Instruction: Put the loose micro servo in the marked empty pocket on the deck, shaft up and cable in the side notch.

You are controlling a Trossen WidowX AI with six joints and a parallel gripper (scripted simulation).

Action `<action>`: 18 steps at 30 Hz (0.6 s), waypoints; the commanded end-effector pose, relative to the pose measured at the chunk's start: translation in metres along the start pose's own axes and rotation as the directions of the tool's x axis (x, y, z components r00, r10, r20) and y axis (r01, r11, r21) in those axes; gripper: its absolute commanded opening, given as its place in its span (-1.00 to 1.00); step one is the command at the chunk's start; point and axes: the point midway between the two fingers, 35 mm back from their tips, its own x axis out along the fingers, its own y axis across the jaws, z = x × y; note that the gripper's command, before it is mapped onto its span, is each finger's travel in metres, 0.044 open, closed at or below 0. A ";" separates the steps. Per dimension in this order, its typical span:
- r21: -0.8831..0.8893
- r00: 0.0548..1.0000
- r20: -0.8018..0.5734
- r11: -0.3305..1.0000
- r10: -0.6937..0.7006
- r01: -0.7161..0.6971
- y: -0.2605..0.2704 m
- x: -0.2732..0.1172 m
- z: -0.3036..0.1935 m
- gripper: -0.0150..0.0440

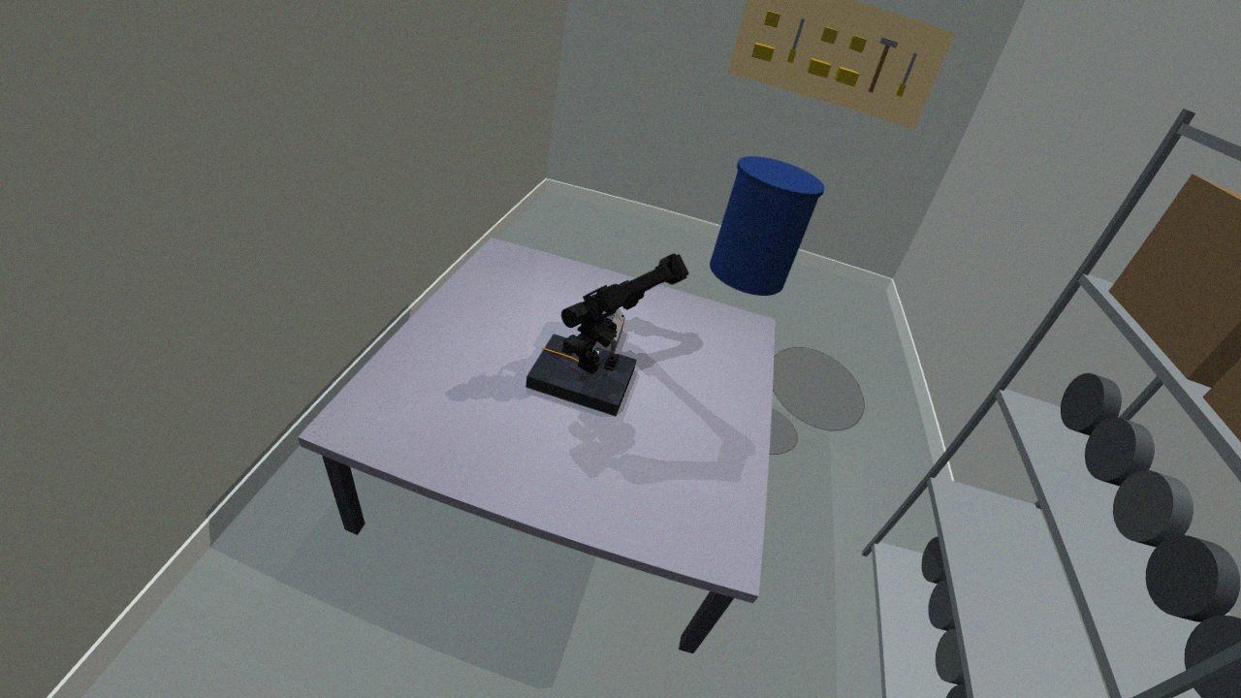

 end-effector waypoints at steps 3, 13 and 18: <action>0.042 1.000 0.000 0.999 -0.011 0.011 -0.004 -0.002 -0.002 -0.49; 0.370 1.000 -0.001 0.929 -0.011 0.011 -0.004 -0.002 -0.002 -0.49; 0.525 1.000 -0.001 0.851 -0.011 0.010 -0.004 -0.002 -0.002 -0.49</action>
